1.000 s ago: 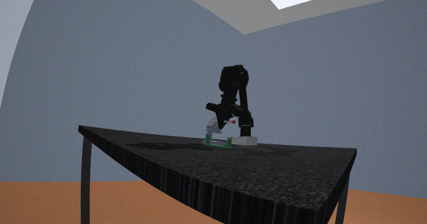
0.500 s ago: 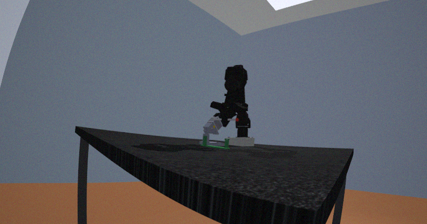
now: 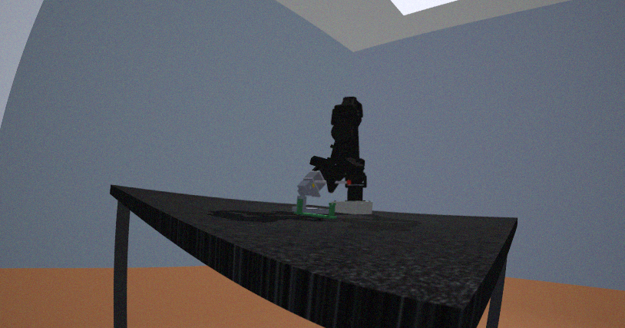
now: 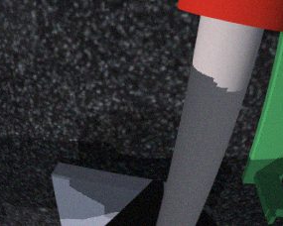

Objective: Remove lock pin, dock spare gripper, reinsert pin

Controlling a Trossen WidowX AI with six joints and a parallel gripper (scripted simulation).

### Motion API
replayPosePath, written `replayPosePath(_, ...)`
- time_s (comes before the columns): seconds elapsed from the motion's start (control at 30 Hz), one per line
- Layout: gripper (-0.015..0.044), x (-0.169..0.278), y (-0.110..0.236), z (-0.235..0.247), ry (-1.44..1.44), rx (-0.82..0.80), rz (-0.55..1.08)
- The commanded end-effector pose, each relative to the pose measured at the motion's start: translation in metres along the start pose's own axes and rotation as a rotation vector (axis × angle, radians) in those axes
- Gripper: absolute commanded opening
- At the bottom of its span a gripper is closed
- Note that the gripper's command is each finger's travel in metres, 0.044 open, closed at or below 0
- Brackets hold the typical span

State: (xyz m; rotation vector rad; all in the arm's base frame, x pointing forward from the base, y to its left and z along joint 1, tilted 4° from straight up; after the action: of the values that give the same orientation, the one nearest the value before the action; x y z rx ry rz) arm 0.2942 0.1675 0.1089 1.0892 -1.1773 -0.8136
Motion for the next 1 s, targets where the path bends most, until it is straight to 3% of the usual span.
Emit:
replayPosePath(0.0,0.0000,-0.005,-0.019,0.000,-0.001,-0.010,-0.001)
replayPosePath(0.97,0.0000,0.011,-0.026,0.003,-0.002,-0.016,-0.004)
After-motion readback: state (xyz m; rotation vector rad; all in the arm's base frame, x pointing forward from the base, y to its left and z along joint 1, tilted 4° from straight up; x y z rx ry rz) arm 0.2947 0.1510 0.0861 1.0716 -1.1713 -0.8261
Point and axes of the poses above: the point midway between the two fingers, 35 mm back from their tips, its own y axis back along the fingers, its own z axis across the jaws, x = y × z, the point moved 5 cm from there along y, back along the fingers, and after that the axes turned 12 degrees about y, right-handed, at the moved point
